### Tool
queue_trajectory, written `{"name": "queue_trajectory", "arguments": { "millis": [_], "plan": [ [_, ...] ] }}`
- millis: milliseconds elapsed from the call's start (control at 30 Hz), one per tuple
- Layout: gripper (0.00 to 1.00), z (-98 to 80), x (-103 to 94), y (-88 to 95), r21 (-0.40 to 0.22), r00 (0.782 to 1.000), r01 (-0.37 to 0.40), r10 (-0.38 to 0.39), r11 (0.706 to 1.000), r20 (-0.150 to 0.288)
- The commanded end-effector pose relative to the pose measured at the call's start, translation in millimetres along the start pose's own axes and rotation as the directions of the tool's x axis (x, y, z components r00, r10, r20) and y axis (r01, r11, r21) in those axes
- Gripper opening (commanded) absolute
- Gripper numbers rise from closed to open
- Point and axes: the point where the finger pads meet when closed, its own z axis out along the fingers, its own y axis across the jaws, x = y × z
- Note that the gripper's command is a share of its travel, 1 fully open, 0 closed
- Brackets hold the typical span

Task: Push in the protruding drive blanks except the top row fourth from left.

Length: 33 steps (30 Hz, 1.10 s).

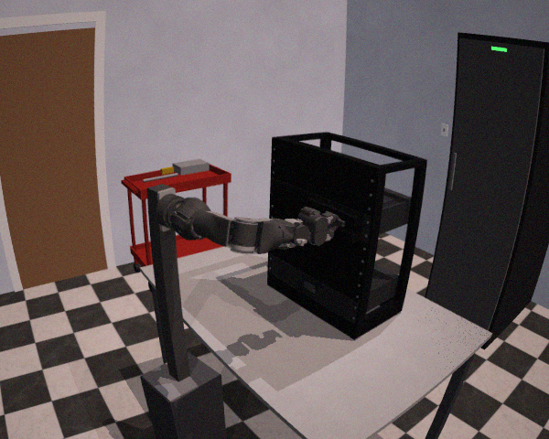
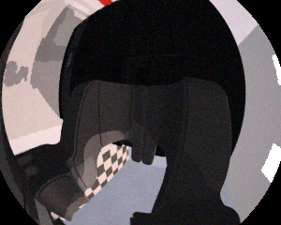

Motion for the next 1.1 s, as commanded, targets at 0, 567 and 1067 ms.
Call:
{"name": "queue_trajectory", "arguments": {
  "millis": [0,567,1067],
  "plan": [
    [0.0,0.6,0.6,3.4,-0.007,1.0,0.0,0.0,1.0,-0.003],
    [0.0,0.6,0.6,3.4,-0.007,1.0,0.0,0.0,1.0,-0.003],
    [0.0,-15.1,37.7,-2.9,-0.01,1.0,0.002,-0.002,1.0,-0.003]
  ]
}}
